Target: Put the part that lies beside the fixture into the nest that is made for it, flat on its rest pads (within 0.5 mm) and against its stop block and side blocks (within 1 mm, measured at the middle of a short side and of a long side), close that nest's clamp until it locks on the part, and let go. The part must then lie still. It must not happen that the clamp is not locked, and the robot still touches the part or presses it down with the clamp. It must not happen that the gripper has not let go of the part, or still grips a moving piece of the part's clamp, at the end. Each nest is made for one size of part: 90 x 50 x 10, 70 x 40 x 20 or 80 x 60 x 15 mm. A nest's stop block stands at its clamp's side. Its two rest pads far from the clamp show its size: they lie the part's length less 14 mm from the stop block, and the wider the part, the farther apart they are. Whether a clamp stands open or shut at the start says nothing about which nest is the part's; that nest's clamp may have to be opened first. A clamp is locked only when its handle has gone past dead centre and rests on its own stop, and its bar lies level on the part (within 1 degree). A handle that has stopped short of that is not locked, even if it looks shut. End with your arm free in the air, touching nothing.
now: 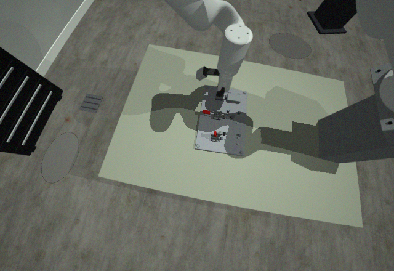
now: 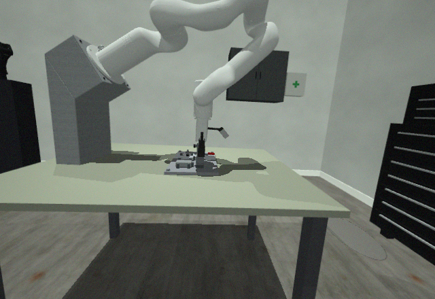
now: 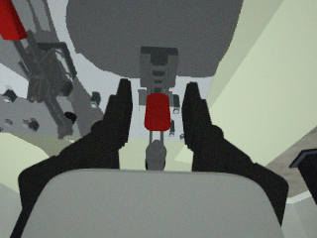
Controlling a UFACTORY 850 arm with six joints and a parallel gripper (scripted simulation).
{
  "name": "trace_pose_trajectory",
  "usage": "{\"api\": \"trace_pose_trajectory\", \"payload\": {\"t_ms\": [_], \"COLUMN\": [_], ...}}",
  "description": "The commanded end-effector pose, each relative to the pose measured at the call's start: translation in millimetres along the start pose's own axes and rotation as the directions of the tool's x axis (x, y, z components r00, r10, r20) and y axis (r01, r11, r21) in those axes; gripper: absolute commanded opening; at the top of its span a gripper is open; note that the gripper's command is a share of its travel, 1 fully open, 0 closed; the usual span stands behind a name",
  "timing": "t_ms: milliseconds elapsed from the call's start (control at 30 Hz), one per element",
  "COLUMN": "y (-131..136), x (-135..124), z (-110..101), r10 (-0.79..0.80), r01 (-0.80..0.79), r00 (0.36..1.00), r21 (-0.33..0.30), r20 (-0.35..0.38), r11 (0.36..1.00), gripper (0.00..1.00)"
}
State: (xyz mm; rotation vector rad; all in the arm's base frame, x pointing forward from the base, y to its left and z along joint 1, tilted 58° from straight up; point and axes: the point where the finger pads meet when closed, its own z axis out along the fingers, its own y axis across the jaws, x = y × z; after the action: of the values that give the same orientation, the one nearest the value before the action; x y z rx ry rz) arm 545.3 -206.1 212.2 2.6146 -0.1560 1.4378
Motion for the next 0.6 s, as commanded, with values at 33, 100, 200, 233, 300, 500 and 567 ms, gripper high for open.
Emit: {"api": "trace_pose_trajectory", "payload": {"t_ms": [33, 100, 200, 233, 300, 500, 567], "y": [0.1, 0.1, 0.1, 0.1, 0.1, 0.1, 0.1], "x": [0.0, 0.0, 0.0, 0.0, 0.0, 0.0, 0.0], "z": [-0.2, -0.2, -0.2, -0.2, -0.2, -0.2, -0.2], "r10": [0.000, 0.000, 0.000, 0.000, 0.000, 0.000, 0.000], "r01": [0.000, 0.000, 0.000, 0.000, 0.000, 0.000, 0.000], "r00": [1.000, 1.000, 1.000, 1.000, 1.000, 1.000, 1.000], "r21": [0.000, 0.000, 0.000, 0.000, 0.000, 0.000, 0.000], "r20": [0.000, 0.000, 0.000, 0.000, 0.000, 0.000, 0.000], "r11": [1.000, 1.000, 1.000, 1.000, 1.000, 1.000, 1.000], "gripper": [0.00, 0.00, 0.00, 0.00, 0.00, 0.00, 0.00]}}
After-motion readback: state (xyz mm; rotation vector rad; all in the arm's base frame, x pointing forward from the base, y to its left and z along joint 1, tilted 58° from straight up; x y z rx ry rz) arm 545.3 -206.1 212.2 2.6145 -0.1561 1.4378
